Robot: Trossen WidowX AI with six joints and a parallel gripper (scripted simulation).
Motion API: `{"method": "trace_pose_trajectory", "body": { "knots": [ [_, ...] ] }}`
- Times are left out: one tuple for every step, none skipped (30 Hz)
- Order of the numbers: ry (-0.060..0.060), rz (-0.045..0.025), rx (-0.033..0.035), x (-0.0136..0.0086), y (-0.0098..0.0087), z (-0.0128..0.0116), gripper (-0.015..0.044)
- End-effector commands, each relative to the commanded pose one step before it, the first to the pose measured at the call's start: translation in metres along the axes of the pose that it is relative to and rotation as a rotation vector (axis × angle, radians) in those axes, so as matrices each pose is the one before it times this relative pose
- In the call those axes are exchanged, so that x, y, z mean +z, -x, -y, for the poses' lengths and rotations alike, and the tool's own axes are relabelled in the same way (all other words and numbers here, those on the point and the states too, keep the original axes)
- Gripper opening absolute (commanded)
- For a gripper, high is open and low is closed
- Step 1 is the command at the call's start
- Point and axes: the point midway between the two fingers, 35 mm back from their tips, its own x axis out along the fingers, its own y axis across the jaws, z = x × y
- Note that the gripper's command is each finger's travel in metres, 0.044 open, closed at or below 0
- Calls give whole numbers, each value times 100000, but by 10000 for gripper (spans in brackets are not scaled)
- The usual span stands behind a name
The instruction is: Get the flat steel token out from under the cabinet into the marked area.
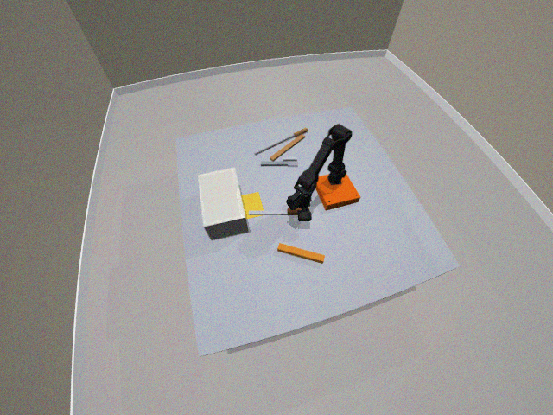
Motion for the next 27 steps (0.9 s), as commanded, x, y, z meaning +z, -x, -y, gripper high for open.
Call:
{"method": "trace_pose_trajectory", "body": {
  "knots": [
    [-26, -8, 45, 18, 9, -4, 139],
    [0, 0, 0, 0, 0, 0, 132],
    [0, 0, 0, 0, 0, 0, 125],
    [0, 0, 0, 0, 0, 0, 118],
    [0, 0, 0, 0, 0, 0, 112],
    [0, 0, 0, 0, 0, 0, 105],
    [0, 0, 0, 0, 0, 0, 98],
    [0, 0, 0, 0, 0, 0, 92],
    [0, 0, 0, 0, 0, 0, 85],
    [0, 0, 0, 0, 0, 0, 59],
    [0, 0, 0, 0, 0, 0, 33],
    [0, 0, 0, 0, 0, 0, 6],
    [0, 0, 0, 0, 0, 0, 0],
    [-6, -12, -1, -31, 5, -1, 0],
    [3, -5, -1, 23, 0, -1, 0],
    [6, -9, -3, 46, 1, -2, 0],
    [9, -14, -4, 67, 1, -3, 0],
    [11, -18, -6, 86, 1, -4, 0],
    [13, -21, -7, 107, 1, -4, 0],
    [16, -25, -8, 128, 1, -4, 0],
    [17, -28, -9, 145, 0, -3, 0],
    [17, -27, -8, 144, -1, -2, 0],
    [17, -26, -8, 149, -1, -1, 0],
    [15, -24, -8, 145, -1, 0, 0],
    [14, -21, -7, 143, 0, 1, 0],
    [14, -20, -7, 152, 0, 1, 0],
    [13, -17, -6, 152, 0, 1, 0]
  ]
}}
